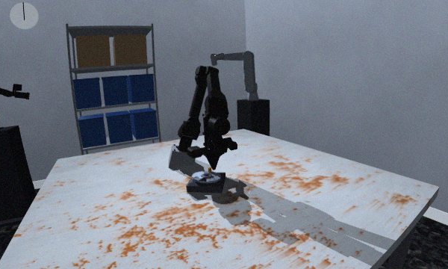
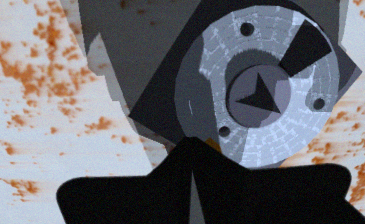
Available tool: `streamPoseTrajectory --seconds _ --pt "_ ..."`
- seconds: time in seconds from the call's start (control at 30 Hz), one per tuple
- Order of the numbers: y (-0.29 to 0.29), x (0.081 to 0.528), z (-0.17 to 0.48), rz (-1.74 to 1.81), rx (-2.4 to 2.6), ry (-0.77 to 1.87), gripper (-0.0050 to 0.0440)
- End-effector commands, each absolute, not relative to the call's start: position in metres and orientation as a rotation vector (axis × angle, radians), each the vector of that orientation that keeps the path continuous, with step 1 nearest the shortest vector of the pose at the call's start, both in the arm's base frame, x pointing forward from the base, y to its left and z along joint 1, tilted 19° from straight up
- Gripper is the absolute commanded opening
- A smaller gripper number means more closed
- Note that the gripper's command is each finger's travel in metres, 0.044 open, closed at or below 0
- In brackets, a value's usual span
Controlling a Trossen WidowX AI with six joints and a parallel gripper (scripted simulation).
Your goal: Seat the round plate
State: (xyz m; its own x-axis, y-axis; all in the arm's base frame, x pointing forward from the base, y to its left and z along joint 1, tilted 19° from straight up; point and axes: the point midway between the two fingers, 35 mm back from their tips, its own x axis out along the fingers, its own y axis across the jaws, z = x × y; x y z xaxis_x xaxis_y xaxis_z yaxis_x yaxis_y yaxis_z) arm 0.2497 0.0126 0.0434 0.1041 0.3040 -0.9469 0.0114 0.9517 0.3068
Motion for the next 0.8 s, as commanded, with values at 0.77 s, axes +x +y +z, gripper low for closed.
streamPoseTrajectory --seconds 0.77 --pt "0.0 0.237 0.044 0.216 0.257 1.443 -0.005"
